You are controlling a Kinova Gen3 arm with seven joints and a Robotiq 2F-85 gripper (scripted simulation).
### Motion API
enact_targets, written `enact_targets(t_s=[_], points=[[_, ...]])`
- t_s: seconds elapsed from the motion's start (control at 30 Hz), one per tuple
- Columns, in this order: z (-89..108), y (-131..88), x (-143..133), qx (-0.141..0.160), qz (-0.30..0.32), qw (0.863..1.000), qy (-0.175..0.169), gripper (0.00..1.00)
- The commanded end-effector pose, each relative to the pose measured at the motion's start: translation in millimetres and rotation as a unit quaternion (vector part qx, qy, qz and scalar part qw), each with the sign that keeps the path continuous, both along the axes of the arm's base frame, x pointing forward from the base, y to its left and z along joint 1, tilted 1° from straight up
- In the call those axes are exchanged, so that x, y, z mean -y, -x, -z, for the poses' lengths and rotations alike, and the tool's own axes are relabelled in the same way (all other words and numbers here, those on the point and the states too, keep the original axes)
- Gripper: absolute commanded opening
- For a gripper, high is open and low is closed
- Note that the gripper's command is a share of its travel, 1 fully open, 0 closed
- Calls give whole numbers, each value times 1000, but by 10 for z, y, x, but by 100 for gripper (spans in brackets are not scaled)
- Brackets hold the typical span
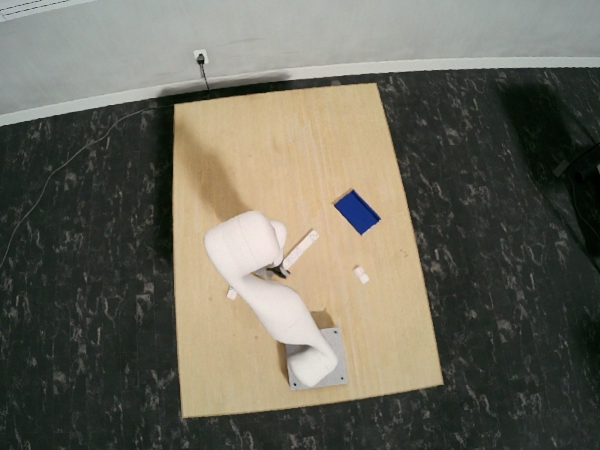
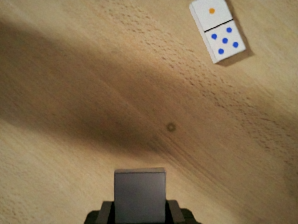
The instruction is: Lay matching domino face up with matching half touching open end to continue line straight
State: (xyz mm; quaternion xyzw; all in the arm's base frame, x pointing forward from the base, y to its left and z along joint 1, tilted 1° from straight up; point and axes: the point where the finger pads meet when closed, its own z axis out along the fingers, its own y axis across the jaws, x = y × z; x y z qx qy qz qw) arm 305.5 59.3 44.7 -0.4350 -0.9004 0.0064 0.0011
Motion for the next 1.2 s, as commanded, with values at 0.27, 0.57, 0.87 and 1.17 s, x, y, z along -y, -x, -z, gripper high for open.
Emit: enact_targets(t_s=[0.27, 0.57, 0.87, 1.17], points=[[354, -5, -4, 1, -1, 1000, -1, 31], [721, -3, 0, 1, -1, 1000, -1, 31], [897, -3, 1, 1, -1, 1000, -1, 31], [942, -2, 2, 1, -1, 1000, -1, 31]])
